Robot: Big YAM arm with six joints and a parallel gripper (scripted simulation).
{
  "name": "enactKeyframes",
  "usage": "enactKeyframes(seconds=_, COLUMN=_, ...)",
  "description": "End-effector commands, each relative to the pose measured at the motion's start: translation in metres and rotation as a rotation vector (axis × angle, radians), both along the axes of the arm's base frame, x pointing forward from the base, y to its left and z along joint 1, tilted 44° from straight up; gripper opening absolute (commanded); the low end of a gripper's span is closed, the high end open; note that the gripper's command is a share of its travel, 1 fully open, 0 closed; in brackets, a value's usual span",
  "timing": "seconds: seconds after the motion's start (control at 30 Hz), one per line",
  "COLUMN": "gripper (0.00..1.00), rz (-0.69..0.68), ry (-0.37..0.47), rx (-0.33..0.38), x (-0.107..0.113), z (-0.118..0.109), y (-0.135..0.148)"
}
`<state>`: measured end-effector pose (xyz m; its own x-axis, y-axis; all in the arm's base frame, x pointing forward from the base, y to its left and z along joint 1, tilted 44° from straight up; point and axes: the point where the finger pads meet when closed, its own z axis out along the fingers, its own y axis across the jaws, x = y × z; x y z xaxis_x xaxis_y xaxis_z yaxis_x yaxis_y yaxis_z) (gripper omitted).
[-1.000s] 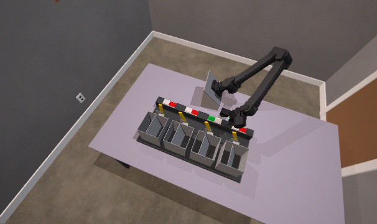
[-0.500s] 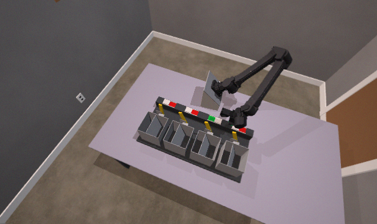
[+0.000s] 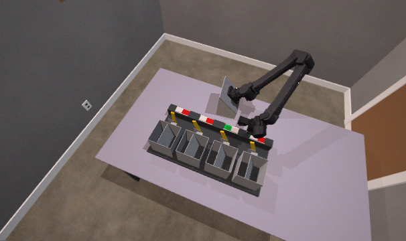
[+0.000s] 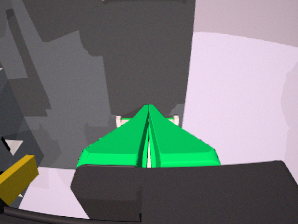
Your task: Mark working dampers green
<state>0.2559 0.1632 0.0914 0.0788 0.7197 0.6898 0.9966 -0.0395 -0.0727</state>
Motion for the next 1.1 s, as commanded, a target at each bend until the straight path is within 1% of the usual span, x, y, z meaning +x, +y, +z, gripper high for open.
enactKeyframes(seconds=0.0, gripper=0.0, rz=0.009, ry=-0.042, rx=0.013, x=0.015, z=0.018, y=0.011)
enactKeyframes(seconds=1.07, gripper=0.0, rz=0.009, ry=-0.041, rx=0.015, x=0.015, z=0.03, y=0.023)
